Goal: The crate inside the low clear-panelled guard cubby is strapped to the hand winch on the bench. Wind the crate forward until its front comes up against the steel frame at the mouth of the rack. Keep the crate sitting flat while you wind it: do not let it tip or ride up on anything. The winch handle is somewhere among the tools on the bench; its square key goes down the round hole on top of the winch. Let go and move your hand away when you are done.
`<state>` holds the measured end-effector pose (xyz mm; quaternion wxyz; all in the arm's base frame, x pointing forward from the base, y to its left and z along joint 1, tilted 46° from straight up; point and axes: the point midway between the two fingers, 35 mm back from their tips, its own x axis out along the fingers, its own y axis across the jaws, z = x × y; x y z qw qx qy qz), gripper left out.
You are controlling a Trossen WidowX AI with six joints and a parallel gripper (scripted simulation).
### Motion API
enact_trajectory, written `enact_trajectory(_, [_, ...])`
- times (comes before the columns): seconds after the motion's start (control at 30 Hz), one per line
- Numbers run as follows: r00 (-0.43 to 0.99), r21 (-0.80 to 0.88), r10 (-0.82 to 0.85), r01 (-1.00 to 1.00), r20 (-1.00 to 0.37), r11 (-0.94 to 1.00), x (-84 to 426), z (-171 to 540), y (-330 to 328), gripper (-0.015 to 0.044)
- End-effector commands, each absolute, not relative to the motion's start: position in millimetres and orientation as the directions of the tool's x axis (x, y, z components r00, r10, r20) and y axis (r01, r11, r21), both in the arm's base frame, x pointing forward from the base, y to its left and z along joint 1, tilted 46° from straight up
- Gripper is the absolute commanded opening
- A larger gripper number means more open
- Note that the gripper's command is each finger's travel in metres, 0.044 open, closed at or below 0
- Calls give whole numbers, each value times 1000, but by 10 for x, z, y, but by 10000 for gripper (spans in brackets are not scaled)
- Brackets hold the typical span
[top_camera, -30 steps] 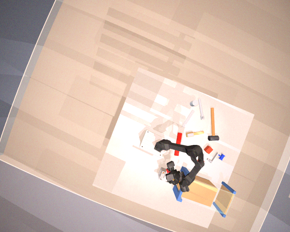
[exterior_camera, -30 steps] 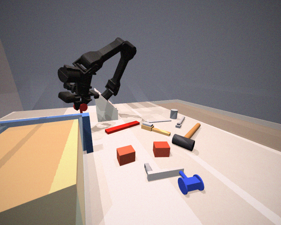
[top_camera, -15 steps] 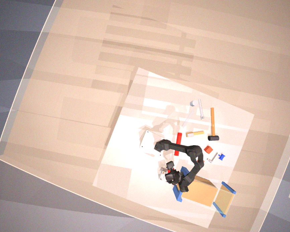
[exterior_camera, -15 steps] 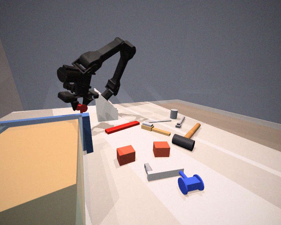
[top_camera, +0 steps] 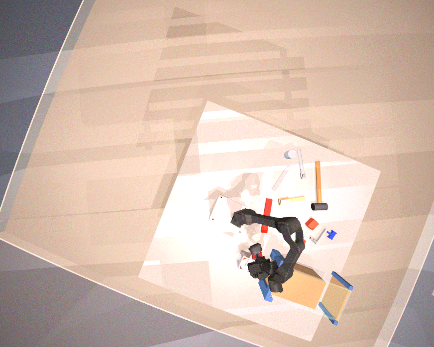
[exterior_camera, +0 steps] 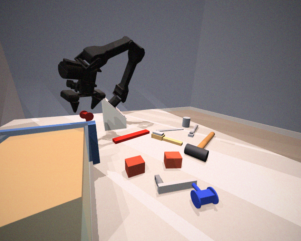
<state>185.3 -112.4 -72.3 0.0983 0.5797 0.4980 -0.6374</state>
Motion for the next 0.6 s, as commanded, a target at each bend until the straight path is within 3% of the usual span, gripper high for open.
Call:
enact_trajectory(0.0, [-299, -508, 443, 709, -845, -489, 1870, -516, -1333, 440])
enact_trajectory(0.57, [-285, -507, 455, 704, -843, -498, 1663, -77, -1574, 440])
